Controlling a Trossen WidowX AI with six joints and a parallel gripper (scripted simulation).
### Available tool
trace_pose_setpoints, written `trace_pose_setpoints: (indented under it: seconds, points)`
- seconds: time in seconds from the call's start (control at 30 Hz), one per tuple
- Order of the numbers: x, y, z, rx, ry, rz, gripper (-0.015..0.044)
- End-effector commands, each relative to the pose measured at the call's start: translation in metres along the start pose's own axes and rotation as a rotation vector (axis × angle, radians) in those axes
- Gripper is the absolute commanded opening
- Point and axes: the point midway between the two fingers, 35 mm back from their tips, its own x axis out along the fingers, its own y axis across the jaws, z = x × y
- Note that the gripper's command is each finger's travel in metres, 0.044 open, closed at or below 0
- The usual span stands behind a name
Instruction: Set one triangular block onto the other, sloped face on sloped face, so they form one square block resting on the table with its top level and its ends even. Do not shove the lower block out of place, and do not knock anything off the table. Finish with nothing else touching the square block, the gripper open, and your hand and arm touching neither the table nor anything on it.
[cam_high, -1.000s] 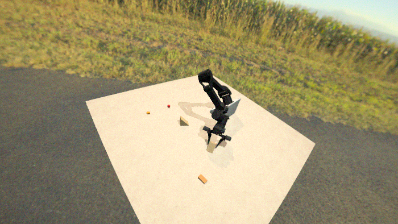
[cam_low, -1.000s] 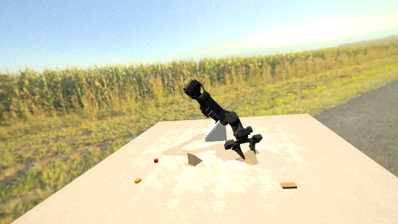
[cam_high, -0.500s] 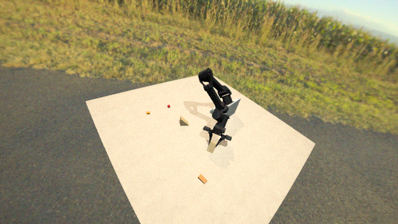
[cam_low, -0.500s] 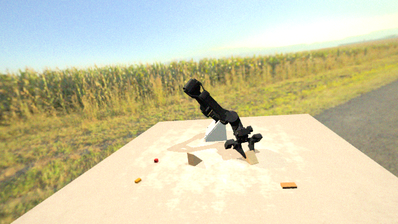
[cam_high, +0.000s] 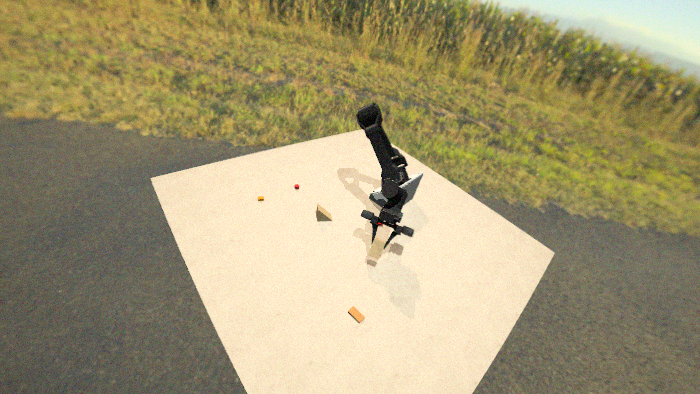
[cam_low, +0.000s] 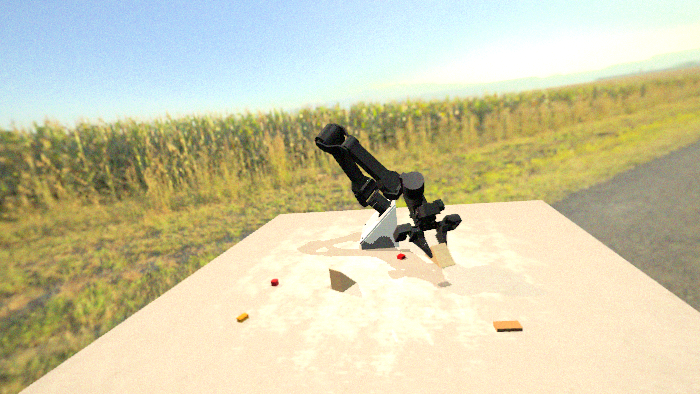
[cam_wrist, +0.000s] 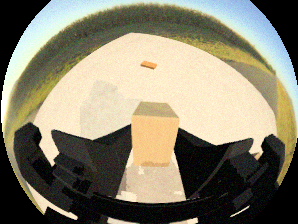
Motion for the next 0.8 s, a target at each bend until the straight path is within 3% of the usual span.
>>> trace_pose_setpoints:
  seconds: [0.0, 0.5, 0.77]
  points:
    - [-0.016, -0.002, 0.018, 0.011, -0.016, -0.008, 0.0]
    - [-0.027, -0.002, 0.024, 0.011, -0.018, -0.009, 0.0]
    - [-0.017, 0.005, 0.025, -0.21, 0.057, 0.02, 0.0]
